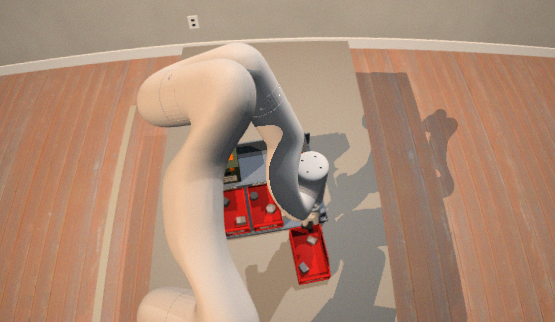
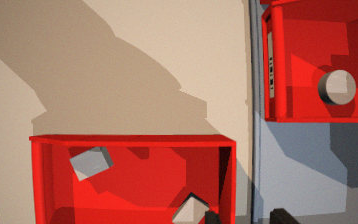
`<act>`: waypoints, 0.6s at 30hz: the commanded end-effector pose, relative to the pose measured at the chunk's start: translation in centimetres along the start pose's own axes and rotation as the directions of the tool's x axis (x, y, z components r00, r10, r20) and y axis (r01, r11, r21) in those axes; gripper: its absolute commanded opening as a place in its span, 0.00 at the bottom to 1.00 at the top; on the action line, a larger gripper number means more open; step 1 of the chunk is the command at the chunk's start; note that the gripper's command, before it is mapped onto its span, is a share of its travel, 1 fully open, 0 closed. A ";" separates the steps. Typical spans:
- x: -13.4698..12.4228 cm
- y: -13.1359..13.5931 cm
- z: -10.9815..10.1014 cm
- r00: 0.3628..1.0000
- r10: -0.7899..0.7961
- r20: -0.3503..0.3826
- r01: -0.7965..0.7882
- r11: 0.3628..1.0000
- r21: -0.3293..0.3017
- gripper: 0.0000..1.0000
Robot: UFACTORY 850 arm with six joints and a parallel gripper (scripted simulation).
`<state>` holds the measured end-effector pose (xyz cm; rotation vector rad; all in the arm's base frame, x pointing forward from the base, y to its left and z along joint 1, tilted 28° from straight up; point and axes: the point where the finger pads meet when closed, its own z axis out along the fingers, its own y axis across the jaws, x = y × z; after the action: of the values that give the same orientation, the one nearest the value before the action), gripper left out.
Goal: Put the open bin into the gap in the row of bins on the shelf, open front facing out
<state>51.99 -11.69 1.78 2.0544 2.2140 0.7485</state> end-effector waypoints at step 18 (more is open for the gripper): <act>0.0 0.1 1.0 1.000 0.000 0.001 0.000 1.000 -0.001 0.34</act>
<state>52.35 -11.38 0.90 2.0544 2.2140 0.7485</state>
